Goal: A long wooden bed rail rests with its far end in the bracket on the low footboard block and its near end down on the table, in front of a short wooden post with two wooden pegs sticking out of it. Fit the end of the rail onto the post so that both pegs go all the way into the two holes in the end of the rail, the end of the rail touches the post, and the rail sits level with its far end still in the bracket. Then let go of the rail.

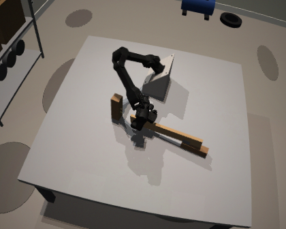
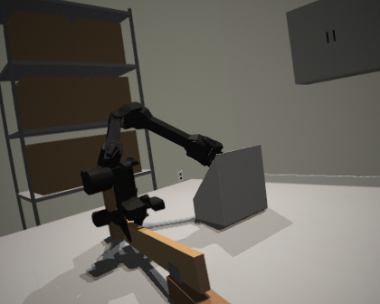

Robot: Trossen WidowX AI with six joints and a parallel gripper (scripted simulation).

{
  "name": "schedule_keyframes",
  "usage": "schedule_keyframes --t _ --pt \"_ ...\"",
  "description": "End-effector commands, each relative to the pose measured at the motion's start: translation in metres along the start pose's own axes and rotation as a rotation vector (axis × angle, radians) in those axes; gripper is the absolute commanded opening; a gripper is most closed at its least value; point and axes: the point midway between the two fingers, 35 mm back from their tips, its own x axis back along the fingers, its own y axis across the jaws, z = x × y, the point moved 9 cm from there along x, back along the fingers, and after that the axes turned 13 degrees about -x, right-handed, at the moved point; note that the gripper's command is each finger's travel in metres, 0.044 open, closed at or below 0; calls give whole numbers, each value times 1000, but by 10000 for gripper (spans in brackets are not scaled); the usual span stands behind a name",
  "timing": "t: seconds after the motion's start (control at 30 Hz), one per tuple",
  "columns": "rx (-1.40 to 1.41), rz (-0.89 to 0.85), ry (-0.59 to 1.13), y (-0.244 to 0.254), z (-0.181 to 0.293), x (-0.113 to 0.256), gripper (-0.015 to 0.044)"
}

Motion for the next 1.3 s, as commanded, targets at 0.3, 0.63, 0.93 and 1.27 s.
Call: schedule_keyframes --t 0.3,0.63,0.93,1.27 --pt "1 5 -7 -1 -1 10 0" --pt "1 5 -7 -1 -1 15 0" --pt "1 5 -8 -1 -1 19 0" --pt "1 5 -8 -1 -1 24 0"
